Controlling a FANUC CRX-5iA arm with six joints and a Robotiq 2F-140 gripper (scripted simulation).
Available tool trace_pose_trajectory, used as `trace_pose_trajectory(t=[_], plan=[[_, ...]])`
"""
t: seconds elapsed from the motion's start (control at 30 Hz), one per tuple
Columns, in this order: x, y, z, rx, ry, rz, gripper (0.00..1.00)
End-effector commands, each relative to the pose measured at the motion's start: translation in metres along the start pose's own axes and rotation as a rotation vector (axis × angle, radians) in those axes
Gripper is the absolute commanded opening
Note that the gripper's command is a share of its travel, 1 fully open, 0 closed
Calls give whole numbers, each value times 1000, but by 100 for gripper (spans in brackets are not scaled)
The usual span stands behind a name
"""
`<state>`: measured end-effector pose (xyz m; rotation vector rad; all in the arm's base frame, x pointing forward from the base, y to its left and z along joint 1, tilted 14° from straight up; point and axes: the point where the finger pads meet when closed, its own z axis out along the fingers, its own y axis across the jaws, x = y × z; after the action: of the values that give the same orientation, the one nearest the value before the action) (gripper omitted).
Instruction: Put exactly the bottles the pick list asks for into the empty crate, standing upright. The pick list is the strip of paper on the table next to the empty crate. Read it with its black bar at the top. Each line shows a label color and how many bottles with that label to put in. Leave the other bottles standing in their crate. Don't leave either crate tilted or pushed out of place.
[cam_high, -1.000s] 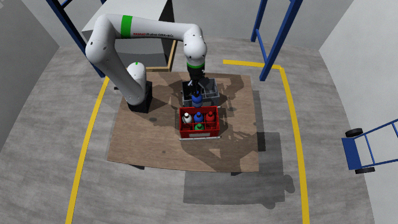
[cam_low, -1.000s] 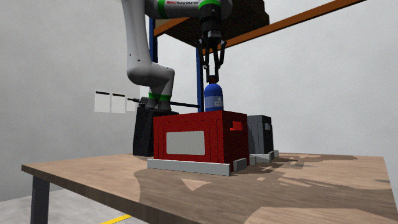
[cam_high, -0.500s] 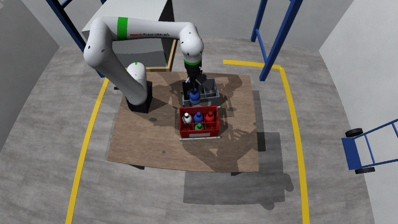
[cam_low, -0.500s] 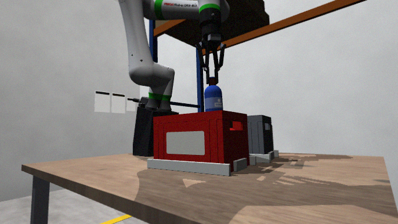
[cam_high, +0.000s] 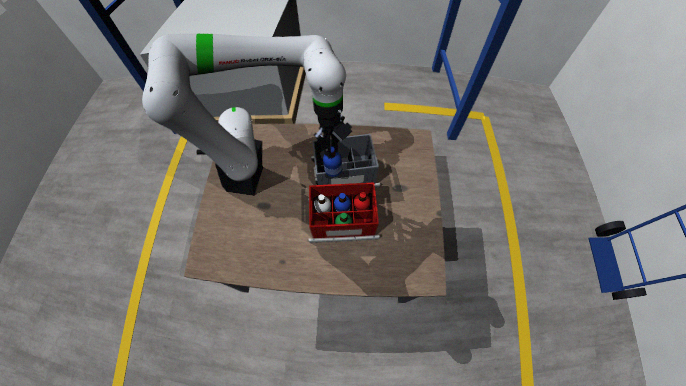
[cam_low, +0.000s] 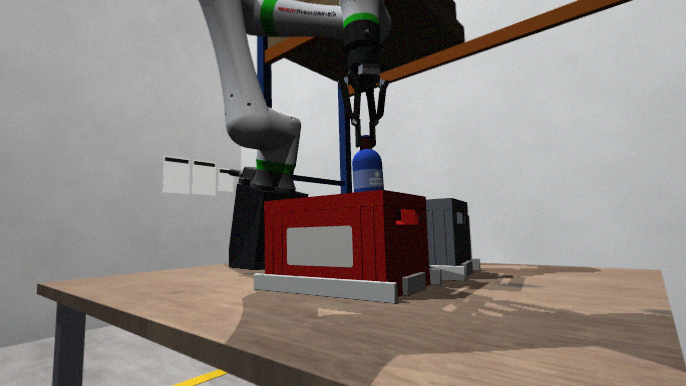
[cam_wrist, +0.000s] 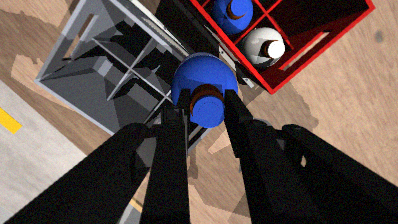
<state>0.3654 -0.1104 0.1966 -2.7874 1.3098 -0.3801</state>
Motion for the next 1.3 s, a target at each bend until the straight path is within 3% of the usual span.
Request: trace_pose_trajectory(t=[0.0,0.9,1.27], plan=[[-5,-2,-1,1,2,0,10],[-53,-12,-1,1,2,0,10],[-53,-11,-1,0,2,0,10]])
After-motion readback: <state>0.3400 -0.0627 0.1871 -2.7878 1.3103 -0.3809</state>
